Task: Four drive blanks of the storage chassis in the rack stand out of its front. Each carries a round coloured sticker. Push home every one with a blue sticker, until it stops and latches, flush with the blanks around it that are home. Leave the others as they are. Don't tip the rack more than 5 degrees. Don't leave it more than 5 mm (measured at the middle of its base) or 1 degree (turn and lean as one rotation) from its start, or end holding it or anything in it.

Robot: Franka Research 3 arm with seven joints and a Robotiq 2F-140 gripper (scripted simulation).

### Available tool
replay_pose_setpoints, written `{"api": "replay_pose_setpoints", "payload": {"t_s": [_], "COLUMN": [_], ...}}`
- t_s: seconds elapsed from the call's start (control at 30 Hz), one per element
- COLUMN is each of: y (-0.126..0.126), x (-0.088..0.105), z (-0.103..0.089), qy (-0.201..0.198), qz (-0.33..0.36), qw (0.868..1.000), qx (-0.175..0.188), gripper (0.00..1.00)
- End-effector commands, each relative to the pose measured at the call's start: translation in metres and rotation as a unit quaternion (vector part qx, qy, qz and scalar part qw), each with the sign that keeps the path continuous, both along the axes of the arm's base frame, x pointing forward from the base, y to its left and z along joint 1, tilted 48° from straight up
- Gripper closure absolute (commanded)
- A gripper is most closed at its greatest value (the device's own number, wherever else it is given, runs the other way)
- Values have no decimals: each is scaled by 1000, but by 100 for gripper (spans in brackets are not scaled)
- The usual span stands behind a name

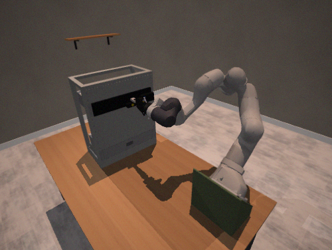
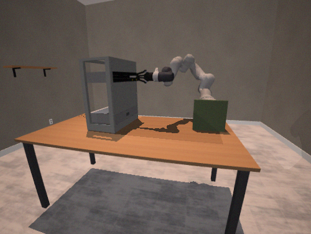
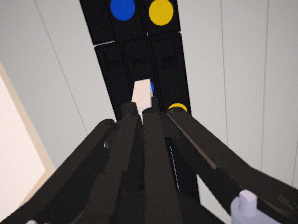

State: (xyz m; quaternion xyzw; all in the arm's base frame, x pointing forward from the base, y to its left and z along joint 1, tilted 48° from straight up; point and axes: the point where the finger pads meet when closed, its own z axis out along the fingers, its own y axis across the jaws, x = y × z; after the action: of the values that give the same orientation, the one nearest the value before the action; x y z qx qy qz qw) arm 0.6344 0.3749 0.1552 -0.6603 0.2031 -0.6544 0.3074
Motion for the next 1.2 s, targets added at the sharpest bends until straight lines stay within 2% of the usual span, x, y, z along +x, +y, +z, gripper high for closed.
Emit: {"api": "replay_pose_setpoints", "payload": {"t_s": [0.0,1.17], "y": [-4,-5], "x": [2,8], "z": [-9,-9], "qy": [8,8], "qz": [-1,-1], "qw": [1000,1000], "qx": [-6,-6], "gripper": [100,100]}}
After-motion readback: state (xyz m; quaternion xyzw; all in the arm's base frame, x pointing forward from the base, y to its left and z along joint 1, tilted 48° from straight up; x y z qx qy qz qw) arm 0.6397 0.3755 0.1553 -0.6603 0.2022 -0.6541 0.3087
